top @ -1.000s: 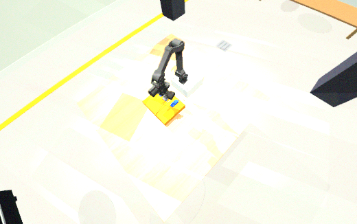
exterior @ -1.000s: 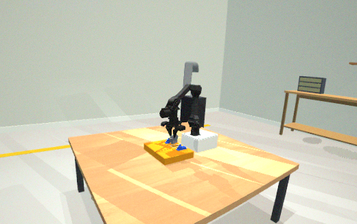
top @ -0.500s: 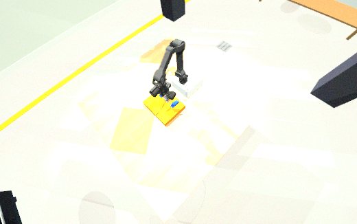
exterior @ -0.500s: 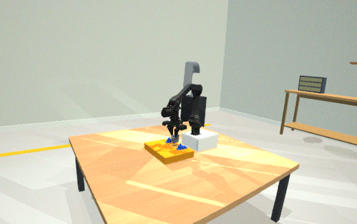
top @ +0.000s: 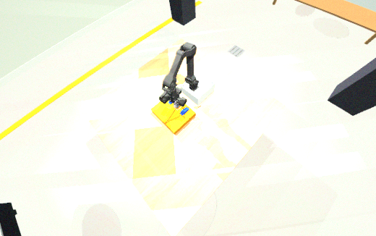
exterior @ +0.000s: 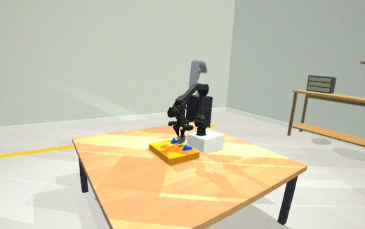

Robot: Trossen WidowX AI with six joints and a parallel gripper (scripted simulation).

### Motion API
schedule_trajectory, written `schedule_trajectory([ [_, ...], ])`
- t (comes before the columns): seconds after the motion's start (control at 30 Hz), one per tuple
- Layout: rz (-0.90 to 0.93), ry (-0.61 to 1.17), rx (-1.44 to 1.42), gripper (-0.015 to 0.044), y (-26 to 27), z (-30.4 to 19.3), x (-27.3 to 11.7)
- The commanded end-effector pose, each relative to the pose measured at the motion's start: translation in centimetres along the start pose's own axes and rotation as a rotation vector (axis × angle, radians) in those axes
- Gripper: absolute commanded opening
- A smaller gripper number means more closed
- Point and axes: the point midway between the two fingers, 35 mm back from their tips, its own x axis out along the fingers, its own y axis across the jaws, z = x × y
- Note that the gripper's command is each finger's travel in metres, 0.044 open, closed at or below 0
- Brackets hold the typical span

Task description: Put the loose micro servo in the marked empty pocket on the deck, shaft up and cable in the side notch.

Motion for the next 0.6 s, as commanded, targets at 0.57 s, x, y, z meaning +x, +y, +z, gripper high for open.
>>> schedule_trajectory([
  [0.57, 0.005, 0.01, 0.005, 0.0, -0.49, 0.86, -0.26],
])
